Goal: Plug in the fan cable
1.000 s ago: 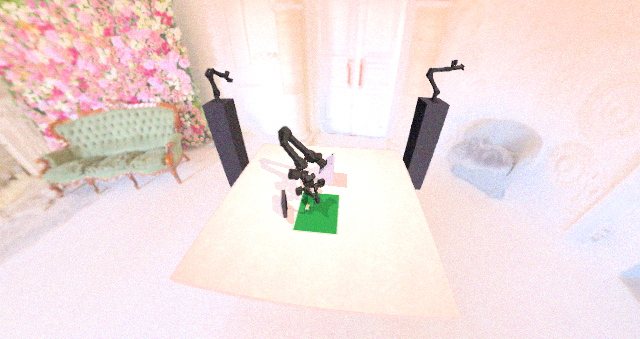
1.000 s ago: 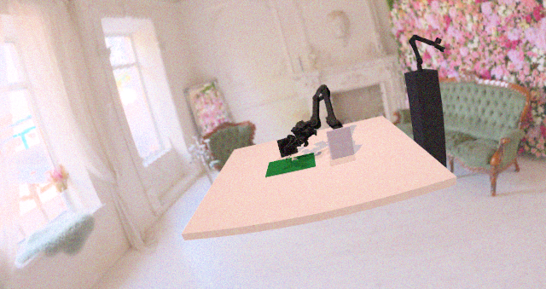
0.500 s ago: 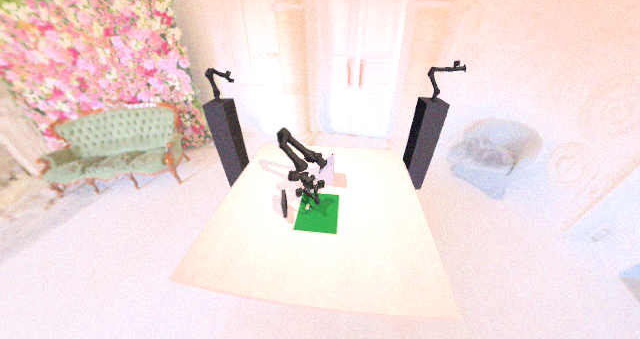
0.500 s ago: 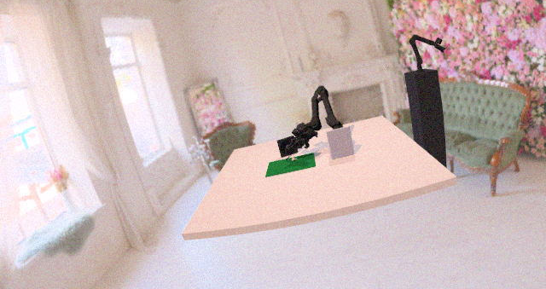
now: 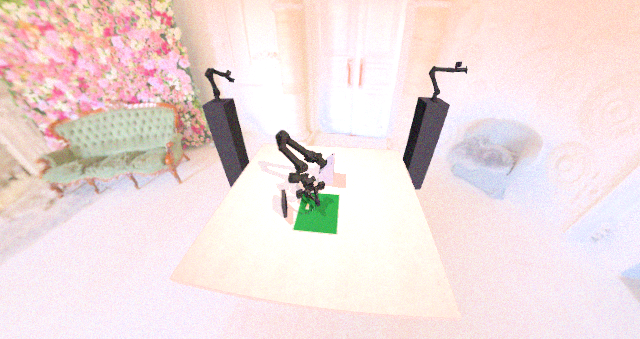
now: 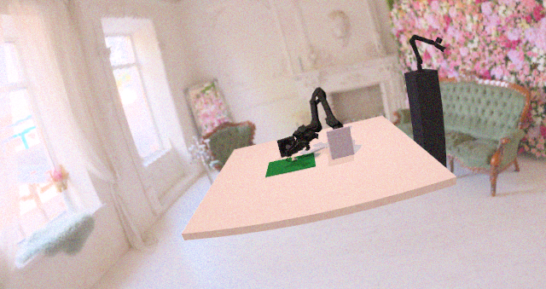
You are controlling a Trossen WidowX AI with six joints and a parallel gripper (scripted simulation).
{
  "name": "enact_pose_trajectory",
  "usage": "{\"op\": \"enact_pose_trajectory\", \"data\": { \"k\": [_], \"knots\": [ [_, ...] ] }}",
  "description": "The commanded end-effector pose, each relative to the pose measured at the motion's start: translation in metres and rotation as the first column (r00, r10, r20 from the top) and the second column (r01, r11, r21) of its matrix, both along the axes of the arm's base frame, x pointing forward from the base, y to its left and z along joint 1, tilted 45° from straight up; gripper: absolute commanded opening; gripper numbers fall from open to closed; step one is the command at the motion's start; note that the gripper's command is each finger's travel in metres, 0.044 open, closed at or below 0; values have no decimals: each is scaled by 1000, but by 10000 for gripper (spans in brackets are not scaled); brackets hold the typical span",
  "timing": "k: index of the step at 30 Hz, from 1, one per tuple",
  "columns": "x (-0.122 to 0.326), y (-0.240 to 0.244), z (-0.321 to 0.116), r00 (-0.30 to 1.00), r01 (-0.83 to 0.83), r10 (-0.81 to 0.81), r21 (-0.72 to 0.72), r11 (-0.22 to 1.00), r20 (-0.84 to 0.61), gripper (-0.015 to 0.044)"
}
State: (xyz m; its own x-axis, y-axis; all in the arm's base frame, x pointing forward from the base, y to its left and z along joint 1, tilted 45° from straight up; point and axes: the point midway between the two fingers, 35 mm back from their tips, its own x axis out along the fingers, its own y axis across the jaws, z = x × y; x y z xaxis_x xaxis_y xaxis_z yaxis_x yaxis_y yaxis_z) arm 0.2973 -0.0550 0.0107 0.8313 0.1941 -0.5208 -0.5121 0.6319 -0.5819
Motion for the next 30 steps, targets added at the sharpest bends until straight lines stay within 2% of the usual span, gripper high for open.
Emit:
{"op": "enact_pose_trajectory", "data": {
  "k": [1, 30],
  "knots": [
    [0, -2, -2, 1000, -7, 7, -1, 1000, 4, 0],
    [-2, -21, -22, 1000, -7, 7, -1, 1000, 3, 0]
  ]
}}
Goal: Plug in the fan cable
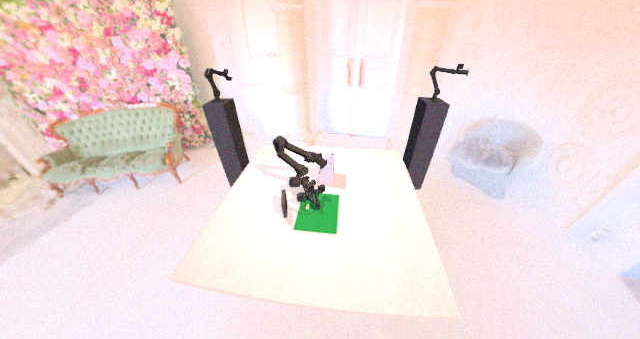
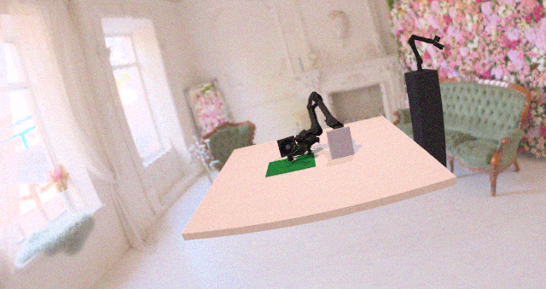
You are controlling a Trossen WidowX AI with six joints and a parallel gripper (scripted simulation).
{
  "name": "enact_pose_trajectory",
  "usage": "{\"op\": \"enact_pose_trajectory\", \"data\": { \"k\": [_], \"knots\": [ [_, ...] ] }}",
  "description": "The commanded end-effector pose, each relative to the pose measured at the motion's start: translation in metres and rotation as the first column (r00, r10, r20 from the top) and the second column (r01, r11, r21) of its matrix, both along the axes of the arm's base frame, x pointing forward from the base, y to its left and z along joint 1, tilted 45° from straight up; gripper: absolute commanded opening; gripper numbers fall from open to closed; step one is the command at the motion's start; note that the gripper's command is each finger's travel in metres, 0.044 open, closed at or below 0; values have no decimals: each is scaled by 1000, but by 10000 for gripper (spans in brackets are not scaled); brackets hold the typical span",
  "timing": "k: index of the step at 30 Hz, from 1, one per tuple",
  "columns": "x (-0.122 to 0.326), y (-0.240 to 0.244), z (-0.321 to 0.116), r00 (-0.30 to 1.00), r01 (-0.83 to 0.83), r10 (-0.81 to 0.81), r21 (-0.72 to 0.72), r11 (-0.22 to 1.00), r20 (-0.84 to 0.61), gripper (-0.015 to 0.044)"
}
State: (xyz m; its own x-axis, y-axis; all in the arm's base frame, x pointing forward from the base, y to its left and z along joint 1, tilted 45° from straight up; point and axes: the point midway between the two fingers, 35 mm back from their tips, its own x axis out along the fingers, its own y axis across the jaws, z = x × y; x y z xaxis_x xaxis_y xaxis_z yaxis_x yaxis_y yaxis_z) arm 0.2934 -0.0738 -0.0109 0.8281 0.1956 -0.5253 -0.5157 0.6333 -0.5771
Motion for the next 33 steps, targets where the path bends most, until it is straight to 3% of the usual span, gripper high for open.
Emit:
{"op": "enact_pose_trajectory", "data": {
  "k": [1, 33],
  "knots": [
    [2, -3, -1, 1000, -7, 7, -4, 1000, 9, 0],
    [-3, -13, -15, 1000, 0, 0, 1, 1000, -2, 0]
  ]
}}
